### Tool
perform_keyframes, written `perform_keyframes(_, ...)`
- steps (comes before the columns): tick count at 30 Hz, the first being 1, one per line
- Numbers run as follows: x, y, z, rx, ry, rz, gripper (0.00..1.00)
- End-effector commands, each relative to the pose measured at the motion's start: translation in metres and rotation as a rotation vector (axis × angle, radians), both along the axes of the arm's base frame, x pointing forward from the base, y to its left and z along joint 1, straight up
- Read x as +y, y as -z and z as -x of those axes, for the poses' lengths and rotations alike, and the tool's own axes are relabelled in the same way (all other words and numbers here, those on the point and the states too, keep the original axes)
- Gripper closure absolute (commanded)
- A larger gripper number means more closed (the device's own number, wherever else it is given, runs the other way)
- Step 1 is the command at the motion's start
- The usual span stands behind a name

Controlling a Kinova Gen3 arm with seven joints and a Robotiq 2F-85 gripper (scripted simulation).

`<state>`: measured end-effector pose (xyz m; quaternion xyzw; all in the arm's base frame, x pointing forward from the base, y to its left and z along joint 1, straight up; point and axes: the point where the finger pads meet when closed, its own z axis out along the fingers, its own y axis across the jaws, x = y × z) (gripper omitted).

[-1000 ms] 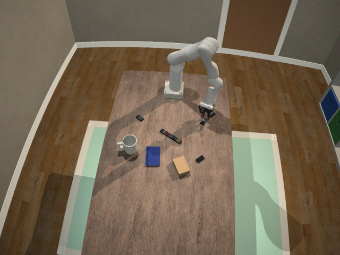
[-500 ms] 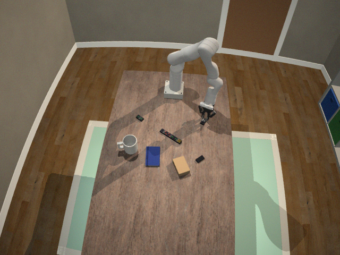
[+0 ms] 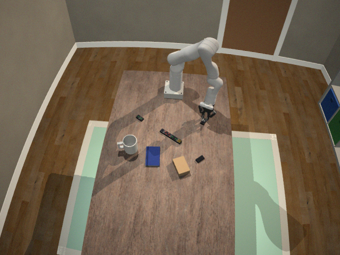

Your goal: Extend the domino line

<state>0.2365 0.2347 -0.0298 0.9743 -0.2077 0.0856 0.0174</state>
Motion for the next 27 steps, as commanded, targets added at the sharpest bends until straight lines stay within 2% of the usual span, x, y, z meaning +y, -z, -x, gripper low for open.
perform_keyframes(1, -0.0004, 0.0, -0.0004, 0.0, 0.001, 0.001, 0.66)
perform_keyframes(20, -0.0004, 0.0, -0.0004, 0.0, 0.001, 0.001, 0.66)
perform_keyframes(21, -0.0004, 0.0, -0.0004, 0.0, 0.001, 0.001, 0.52)
perform_keyframes(27, -0.0004, 0.0, -0.0004, 0.0, 0.001, 0.001, 0.52)
